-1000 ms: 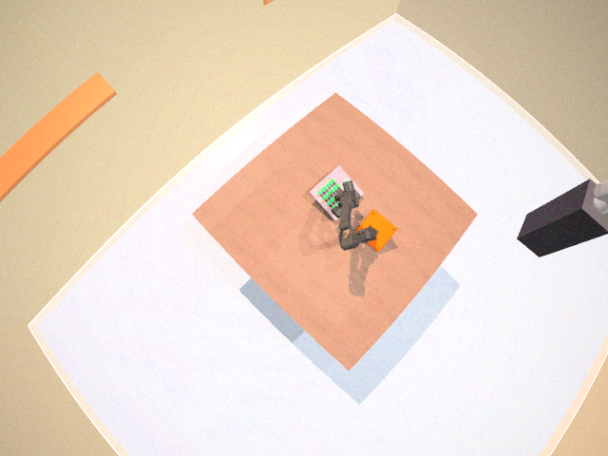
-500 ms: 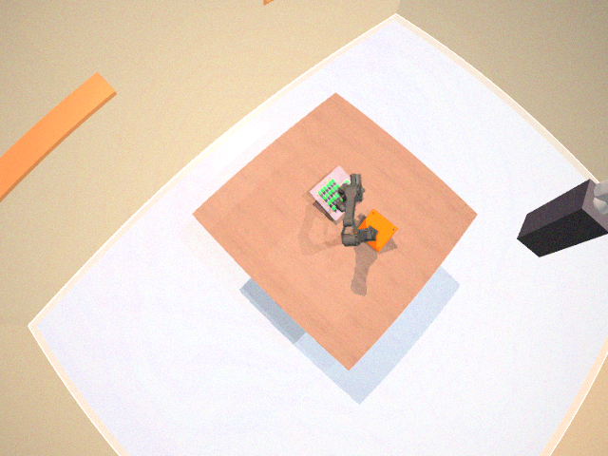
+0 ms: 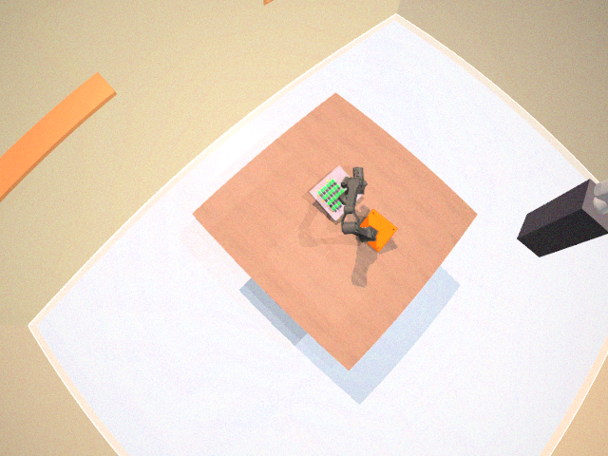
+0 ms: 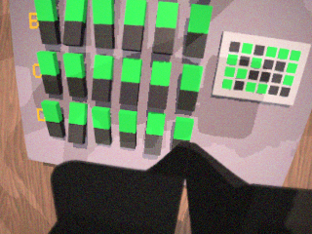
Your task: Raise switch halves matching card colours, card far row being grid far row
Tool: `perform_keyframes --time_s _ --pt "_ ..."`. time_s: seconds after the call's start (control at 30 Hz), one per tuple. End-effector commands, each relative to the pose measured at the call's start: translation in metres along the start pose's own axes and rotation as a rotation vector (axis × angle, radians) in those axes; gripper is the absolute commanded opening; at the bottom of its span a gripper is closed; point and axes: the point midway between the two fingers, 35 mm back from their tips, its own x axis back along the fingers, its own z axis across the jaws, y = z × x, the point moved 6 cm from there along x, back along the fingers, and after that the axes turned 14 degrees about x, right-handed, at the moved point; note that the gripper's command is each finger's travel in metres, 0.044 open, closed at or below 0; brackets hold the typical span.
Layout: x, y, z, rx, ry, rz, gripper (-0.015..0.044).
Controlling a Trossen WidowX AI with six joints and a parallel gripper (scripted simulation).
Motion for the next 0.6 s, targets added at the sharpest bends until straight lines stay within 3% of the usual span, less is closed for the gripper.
perform_keyframes --time_s 0.0,0.57 --pt "-0.014 -0.003 0.0 -0.013 0.015 0.012 0.0" --pt "-0.026 -0.003 0.0 -0.013 0.016 0.012 0.0"
